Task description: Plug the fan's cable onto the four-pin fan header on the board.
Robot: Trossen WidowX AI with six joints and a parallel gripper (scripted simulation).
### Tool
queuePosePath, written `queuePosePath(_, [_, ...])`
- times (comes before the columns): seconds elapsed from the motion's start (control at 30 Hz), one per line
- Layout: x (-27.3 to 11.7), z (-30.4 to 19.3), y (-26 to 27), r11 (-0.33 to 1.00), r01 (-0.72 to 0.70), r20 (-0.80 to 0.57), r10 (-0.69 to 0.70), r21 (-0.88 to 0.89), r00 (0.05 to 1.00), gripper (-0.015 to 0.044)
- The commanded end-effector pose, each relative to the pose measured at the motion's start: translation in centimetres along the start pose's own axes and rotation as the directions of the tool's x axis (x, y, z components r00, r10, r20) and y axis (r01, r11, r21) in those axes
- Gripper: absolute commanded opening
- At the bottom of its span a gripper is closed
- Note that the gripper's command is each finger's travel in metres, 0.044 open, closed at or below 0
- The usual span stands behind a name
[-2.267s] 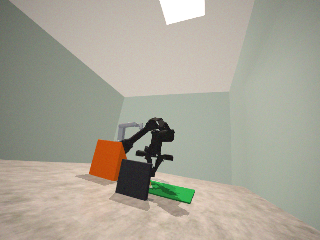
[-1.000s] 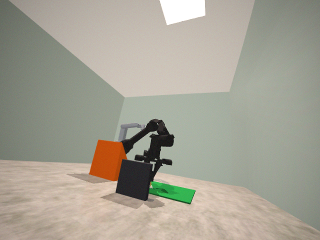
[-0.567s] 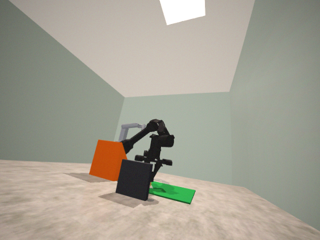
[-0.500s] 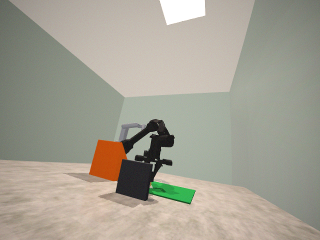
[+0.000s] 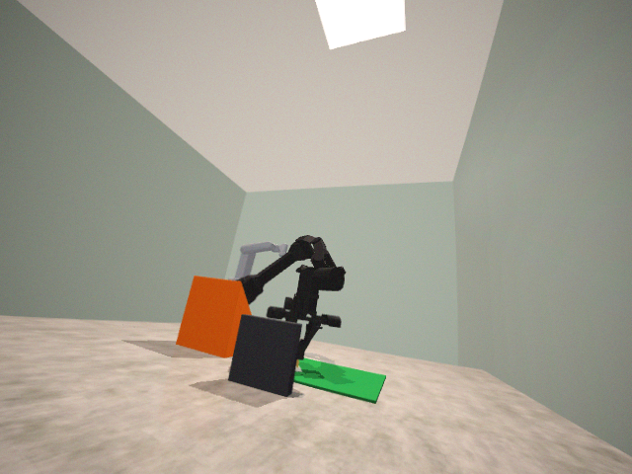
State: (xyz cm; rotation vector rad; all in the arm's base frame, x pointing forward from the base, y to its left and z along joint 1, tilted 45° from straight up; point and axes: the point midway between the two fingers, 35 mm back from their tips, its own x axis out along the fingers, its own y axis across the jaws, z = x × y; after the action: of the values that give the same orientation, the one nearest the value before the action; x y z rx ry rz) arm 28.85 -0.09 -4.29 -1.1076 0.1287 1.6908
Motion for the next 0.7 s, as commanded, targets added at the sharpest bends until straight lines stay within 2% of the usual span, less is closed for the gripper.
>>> queuePosePath(0.0, [0.1, 0.01, -0.03, 1.0, 0.003, 0.001, -0.003, 0.004, 1.0, 0.0])
queuePosePath(0.67, [0.38, 0.27, 0.26, 1.0, 0.003, 0.001, -0.003, 0.01, 1.0, 0.0])
